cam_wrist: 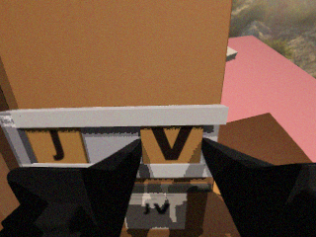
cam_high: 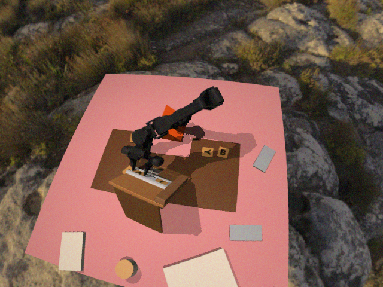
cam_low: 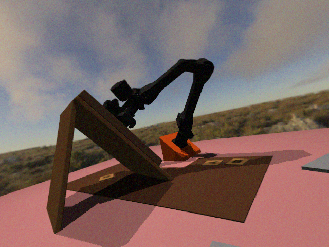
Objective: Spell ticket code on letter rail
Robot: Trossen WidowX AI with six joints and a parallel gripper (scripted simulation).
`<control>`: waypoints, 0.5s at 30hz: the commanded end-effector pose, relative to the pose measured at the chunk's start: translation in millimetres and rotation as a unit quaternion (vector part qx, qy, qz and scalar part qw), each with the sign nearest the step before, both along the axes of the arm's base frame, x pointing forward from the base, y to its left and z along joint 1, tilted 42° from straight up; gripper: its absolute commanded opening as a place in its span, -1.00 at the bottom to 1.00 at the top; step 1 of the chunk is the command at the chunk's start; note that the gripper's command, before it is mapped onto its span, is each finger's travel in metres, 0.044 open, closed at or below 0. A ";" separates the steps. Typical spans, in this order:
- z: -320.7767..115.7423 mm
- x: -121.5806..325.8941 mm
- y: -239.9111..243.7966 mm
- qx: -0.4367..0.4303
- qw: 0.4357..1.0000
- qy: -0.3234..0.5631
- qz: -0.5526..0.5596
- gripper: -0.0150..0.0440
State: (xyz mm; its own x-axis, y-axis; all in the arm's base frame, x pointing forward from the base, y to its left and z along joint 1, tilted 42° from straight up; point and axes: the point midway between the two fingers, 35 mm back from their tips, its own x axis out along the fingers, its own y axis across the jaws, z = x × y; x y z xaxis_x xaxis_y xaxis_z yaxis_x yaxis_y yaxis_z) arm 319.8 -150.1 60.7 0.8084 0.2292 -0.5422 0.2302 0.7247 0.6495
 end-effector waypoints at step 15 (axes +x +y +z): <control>8.6 2.9 10.0 0.000 1.000 0.002 -0.002 -0.49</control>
State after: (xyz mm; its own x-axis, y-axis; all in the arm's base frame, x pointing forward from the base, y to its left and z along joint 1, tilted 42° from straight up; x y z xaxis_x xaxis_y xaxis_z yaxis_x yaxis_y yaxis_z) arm 322.3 -142.3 67.4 0.8083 0.2297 -0.5422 0.2302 0.7242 0.6500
